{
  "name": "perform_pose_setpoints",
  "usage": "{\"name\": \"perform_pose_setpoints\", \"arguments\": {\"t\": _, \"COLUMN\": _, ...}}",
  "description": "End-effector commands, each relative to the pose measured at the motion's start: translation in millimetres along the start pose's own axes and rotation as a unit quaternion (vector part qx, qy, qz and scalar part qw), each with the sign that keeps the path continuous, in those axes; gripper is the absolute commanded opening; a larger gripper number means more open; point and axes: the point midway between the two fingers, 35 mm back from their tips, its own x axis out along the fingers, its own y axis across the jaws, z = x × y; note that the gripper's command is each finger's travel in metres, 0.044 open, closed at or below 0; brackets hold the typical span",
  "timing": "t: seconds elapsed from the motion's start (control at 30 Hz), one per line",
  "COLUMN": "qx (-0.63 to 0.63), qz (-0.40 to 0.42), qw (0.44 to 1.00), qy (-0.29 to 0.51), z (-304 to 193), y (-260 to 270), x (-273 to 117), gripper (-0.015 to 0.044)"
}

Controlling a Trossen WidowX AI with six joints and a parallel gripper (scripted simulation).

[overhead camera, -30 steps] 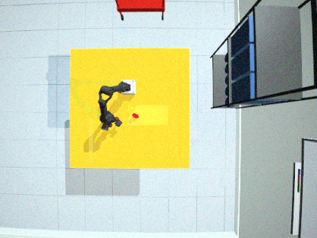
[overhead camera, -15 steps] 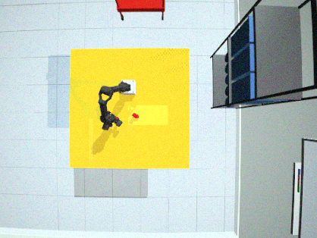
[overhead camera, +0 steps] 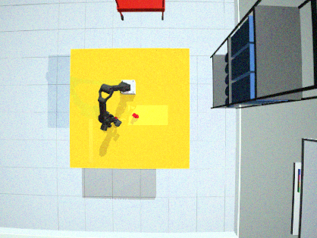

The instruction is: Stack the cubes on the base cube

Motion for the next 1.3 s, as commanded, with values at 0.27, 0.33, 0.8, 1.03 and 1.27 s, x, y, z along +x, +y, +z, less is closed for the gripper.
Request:
{"name": "perform_pose_setpoints", "arguments": {"t": 0.27, "qx": -0.001, "qz": 0.003, "qw": 1.0, "qy": 0.0, "z": 1.6, "y": 1.1, "x": -30.6, "gripper": 0.0105}}
{"name": "perform_pose_setpoints", "arguments": {"t": 0.33, "qx": 0.001, "qz": 0.002, "qw": 1.0, "qy": 0.0, "z": 1.7, "y": 1.0, "x": -35.5, "gripper": 0.0105}}
{"name": "perform_pose_setpoints", "arguments": {"t": 0.8, "qx": 0.017, "qz": -0.002, "qw": 1.0, "qy": 0.0, "z": 0.4, "y": -0.6, "x": -72.4, "gripper": 0.0105}}
{"name": "perform_pose_setpoints", "arguments": {"t": 1.03, "qx": 0.018, "qz": -0.003, "qw": 1.0, "qy": 0.001, "z": -0.7, "y": -0.6, "x": -80.3, "gripper": 0.0105}}
{"name": "perform_pose_setpoints", "arguments": {"t": 1.27, "qx": -0.051, "qz": -0.002, "qw": 0.999, "qy": 0.002, "z": -8.7, "y": 18.9, "x": -78.8, "gripper": 0.0105}}
